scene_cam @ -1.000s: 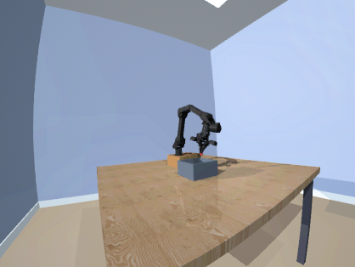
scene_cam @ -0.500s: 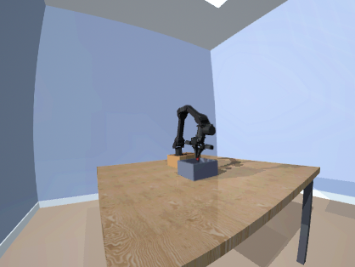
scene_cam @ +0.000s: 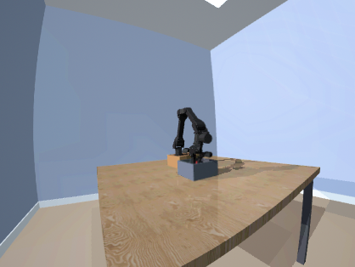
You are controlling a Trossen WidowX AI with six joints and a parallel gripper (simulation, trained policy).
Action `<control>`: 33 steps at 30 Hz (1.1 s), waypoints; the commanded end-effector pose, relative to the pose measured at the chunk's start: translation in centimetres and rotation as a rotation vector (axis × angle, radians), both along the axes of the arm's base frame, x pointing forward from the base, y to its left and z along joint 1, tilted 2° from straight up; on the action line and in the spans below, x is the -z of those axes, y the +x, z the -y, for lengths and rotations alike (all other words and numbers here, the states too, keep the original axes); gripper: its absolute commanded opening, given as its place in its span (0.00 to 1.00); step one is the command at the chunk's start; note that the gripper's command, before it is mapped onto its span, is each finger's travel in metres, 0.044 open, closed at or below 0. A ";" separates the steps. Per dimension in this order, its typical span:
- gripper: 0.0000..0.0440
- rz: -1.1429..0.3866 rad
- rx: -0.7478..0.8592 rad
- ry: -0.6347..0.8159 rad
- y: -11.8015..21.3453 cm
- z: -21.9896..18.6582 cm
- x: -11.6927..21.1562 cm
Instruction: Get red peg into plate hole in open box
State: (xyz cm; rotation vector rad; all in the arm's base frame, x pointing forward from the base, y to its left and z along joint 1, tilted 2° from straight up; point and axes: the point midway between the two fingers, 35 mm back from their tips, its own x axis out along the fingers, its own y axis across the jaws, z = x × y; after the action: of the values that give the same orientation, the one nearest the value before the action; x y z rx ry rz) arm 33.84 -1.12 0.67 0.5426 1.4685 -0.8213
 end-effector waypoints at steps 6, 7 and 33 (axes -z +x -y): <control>0.54 -0.016 -0.019 0.068 1.5 0.2 0.4; 0.59 -0.016 -0.018 0.076 1.7 0.2 0.3; 1.00 0.123 -0.050 0.227 8.3 -1.3 -1.9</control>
State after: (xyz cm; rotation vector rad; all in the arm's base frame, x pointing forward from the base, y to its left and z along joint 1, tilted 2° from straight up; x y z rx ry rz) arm 36.28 -1.76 1.87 0.6374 1.6582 -0.7261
